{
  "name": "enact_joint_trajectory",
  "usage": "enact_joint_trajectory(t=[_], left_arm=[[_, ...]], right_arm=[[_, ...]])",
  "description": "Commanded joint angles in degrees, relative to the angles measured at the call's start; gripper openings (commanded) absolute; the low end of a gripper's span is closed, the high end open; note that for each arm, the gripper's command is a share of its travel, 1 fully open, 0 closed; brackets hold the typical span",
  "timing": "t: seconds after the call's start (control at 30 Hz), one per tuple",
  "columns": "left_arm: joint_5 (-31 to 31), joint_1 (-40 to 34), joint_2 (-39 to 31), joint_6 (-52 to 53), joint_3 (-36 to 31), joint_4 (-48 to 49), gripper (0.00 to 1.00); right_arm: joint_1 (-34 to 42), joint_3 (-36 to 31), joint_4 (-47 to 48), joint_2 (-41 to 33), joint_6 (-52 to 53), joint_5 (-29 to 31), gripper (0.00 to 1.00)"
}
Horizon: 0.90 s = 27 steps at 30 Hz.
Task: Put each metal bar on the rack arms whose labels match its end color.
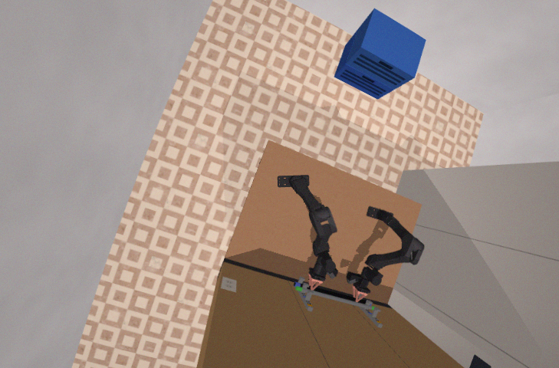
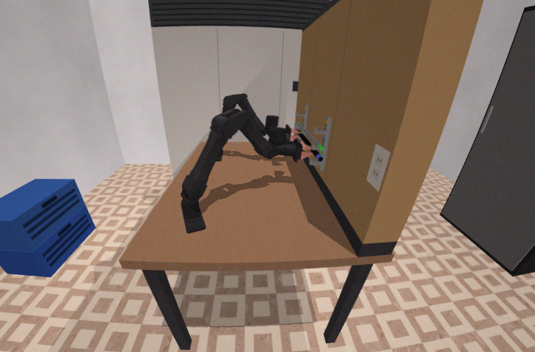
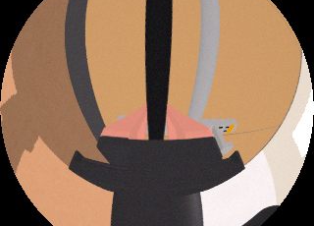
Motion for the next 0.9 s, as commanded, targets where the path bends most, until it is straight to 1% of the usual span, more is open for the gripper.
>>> enact_joint_trajectory(t=[0.0, 0.63, 0.87], left_arm=[[0.3, 0.5, -2.2, 0.6, 2.0, -0.5, 0.00], [0.3, 0.5, -2.7, 0.6, 2.3, -1.2, 0.00], [0.1, 0.3, -3.6, 0.6, 0.9, -0.8, 0.00]], right_arm=[[-0.2, 1.8, -0.3, -2.1, -1.3, 0.1, 0.00], [-0.2, 2.0, -0.9, -2.5, -1.3, 0.1, 0.00], [0.2, 0.7, -0.4, -3.2, -1.3, 0.6, 0.00]])
